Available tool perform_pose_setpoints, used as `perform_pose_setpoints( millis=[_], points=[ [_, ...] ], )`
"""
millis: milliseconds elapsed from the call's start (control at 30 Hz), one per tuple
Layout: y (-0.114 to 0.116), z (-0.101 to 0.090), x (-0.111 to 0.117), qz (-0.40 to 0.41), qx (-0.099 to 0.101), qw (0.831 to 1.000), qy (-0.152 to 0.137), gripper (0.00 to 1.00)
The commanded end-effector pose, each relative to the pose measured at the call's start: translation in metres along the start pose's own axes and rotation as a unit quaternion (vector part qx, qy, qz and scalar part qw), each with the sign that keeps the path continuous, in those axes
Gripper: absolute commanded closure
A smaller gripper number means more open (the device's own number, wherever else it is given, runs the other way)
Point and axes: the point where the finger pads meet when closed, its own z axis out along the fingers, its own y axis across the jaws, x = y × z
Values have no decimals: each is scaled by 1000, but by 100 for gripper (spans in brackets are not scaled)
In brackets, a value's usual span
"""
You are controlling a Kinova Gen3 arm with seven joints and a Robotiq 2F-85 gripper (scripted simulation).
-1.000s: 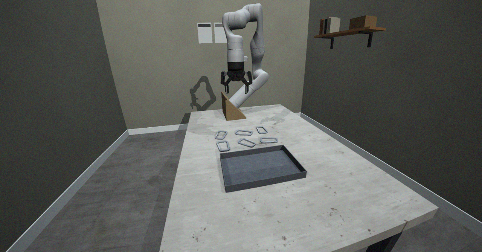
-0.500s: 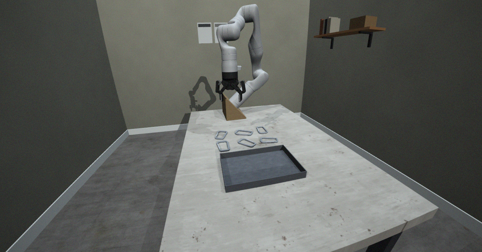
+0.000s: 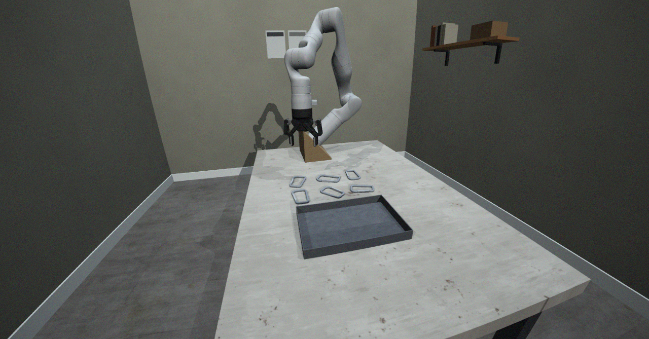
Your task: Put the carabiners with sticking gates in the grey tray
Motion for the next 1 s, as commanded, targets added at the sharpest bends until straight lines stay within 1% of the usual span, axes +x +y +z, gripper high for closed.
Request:
perform_pose_setpoints(
  millis=[0, 133, 167, 700, 733, 967],
  points=[
    [-1, 2, 1, 1, -3, 1000, 1, 0],
    [-1, 2, 1, 1, -3, 1000, 1, 0],
    [-35, 48, 17, 1, -2, 1000, 1, 0],
    [-35, 48, 17, 1, -2, 1000, 1, 0],
    [-43, 88, 21, 1, -1, 1000, 0, 0],
    [-43, 88, 21, 1, -1, 1000, 0, 0]
  ],
)
